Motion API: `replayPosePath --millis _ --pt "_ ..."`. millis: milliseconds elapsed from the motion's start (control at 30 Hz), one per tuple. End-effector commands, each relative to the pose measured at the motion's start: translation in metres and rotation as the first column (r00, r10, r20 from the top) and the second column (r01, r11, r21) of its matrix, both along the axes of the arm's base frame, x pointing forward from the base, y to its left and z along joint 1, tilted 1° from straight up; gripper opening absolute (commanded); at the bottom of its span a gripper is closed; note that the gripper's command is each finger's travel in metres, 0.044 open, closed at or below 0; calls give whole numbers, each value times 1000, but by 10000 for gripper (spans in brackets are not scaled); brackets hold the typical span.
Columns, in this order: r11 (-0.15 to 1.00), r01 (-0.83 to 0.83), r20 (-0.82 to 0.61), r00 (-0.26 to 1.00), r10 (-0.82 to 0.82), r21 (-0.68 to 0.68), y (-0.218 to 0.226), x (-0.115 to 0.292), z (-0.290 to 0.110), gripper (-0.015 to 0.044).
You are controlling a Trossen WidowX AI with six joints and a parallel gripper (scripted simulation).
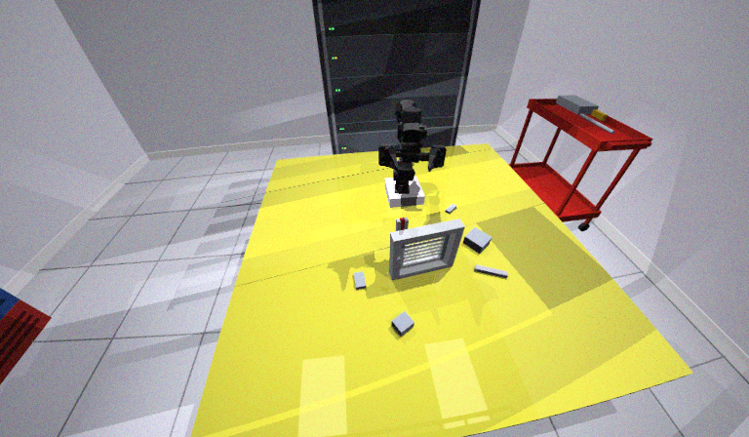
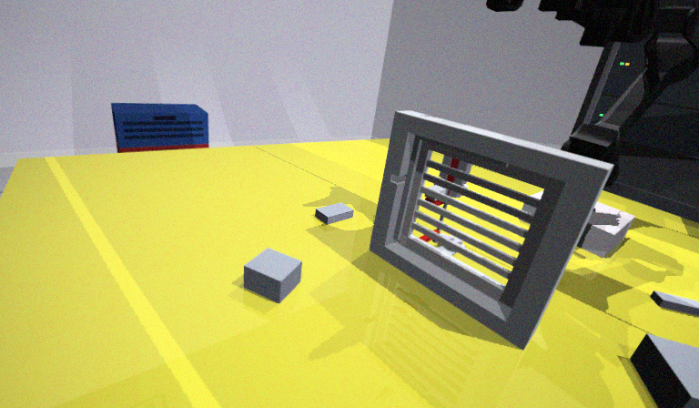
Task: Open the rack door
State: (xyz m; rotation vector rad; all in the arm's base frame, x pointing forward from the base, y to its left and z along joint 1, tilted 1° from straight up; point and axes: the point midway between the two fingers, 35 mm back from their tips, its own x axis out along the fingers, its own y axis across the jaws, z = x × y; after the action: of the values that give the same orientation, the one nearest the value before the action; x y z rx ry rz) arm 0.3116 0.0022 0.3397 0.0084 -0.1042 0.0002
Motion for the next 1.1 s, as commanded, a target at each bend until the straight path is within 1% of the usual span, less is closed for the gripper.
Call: replayPosePath --millis 0,100,133,367,600,1067 --pt "1000 0 -4 1000 0 -1 0 1 0 374" --pt "1000 2 -60 998 -3 -14 0 8 -5 295" --pt "1000 2 -83 997 -4 -20 -1 11 -7 290" --pt "998 -4 -249 968 -11 -58 -2 29 -23 290" --pt "996 -21 -407 913 -17 -91 -4 43 -40 290" --pt "987 -87 -686 728 -28 -132 -8 57 -75 290"
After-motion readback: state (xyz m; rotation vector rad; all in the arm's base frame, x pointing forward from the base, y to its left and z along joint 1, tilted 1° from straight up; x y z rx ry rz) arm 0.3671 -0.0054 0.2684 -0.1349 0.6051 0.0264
